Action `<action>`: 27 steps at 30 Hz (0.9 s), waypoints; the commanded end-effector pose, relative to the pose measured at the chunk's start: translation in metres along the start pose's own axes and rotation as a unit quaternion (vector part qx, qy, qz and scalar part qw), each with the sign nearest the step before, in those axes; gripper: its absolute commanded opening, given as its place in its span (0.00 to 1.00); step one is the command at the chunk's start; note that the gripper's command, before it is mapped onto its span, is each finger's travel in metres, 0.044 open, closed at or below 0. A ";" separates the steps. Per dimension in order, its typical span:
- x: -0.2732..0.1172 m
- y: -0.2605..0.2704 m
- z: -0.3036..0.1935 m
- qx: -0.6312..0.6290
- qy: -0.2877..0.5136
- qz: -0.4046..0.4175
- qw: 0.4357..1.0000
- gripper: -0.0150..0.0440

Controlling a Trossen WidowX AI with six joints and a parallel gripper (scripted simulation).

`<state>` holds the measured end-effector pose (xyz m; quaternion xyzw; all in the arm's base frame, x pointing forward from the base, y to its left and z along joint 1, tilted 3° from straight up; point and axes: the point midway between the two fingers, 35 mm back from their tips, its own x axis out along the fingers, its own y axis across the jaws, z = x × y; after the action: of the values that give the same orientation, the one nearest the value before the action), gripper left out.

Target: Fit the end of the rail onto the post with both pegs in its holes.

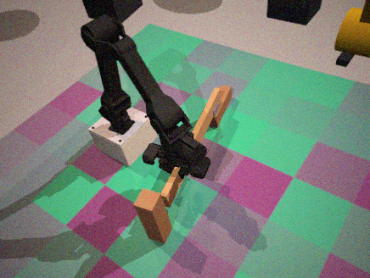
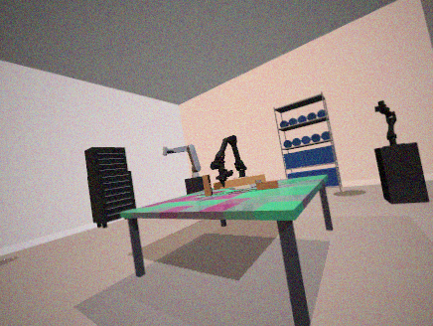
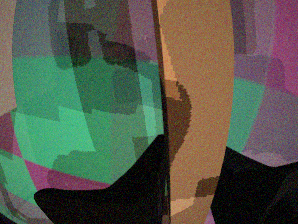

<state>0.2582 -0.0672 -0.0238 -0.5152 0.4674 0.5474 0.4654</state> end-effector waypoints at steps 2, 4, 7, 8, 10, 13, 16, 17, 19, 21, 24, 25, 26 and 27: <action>-0.005 -0.002 0.000 -0.001 0.000 -0.005 1.000 0.25; -0.006 -0.002 0.000 -0.001 0.000 -0.005 1.000 0.25; -0.008 -0.002 0.000 -0.001 0.000 -0.005 1.000 0.25; -0.008 -0.002 0.000 -0.001 0.000 -0.005 1.000 0.25; -0.009 -0.002 0.000 -0.001 0.000 -0.005 1.000 0.25; -0.011 -0.002 0.000 -0.001 0.000 -0.005 1.000 0.25; -0.012 -0.002 0.000 -0.001 0.000 -0.005 1.000 0.25; -0.013 -0.002 0.000 -0.001 0.000 -0.005 1.000 0.25; -0.014 -0.002 0.000 -0.001 0.000 -0.005 1.000 0.25; -0.015 -0.002 0.000 -0.001 0.000 -0.005 1.000 0.25; -0.014 -0.002 0.000 -0.001 0.000 -0.005 1.000 0.25; -0.014 -0.002 0.000 -0.001 0.000 -0.005 1.000 0.25; -0.013 -0.002 0.000 -0.001 0.000 -0.005 1.000 0.25; -0.013 -0.002 0.000 -0.001 0.000 -0.005 1.000 0.25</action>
<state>0.2591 -0.0677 -0.0117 -0.5159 0.4671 0.5464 0.4659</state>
